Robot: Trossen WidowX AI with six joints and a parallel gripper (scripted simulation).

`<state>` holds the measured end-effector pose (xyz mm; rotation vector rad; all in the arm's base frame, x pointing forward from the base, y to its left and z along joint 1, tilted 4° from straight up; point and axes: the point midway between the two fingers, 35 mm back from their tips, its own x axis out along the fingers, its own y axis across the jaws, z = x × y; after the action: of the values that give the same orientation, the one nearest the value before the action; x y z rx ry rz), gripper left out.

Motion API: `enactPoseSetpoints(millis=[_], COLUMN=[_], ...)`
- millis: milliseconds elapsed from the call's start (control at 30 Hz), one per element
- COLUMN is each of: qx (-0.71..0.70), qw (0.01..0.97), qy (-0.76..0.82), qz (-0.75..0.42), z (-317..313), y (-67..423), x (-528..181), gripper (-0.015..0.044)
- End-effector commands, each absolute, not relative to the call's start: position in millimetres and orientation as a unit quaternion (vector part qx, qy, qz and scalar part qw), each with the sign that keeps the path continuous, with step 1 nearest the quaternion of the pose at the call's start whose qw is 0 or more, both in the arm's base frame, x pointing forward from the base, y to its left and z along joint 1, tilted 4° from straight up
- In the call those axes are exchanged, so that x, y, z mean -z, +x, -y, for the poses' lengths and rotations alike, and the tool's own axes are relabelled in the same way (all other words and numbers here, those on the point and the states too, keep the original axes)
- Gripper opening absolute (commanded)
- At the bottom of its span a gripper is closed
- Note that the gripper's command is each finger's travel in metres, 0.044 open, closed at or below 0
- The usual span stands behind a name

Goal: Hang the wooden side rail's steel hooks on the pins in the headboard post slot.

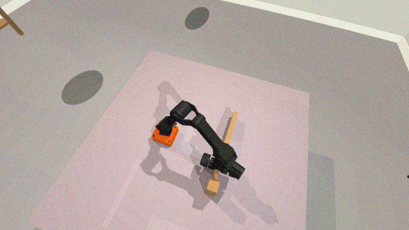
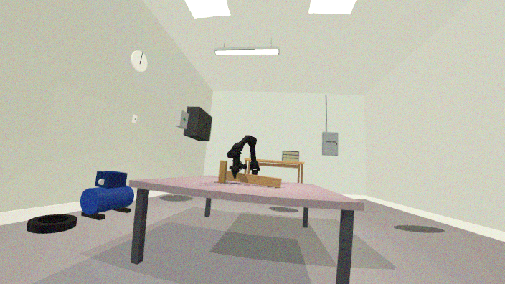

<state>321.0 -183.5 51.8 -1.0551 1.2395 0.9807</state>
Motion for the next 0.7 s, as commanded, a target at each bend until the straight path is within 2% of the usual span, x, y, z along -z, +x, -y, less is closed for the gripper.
enactPoseSetpoints(millis=[0, 667], qx=[-0.415, -0.415], qw=[0.581, 0.581], qy=[-0.456, -0.456], qz=[-0.531, -0.531], z=[187.0, 188.9], y=[321.7, 321.6], x=[-55.7, -56.2], gripper=[0.0000, 0.0000])
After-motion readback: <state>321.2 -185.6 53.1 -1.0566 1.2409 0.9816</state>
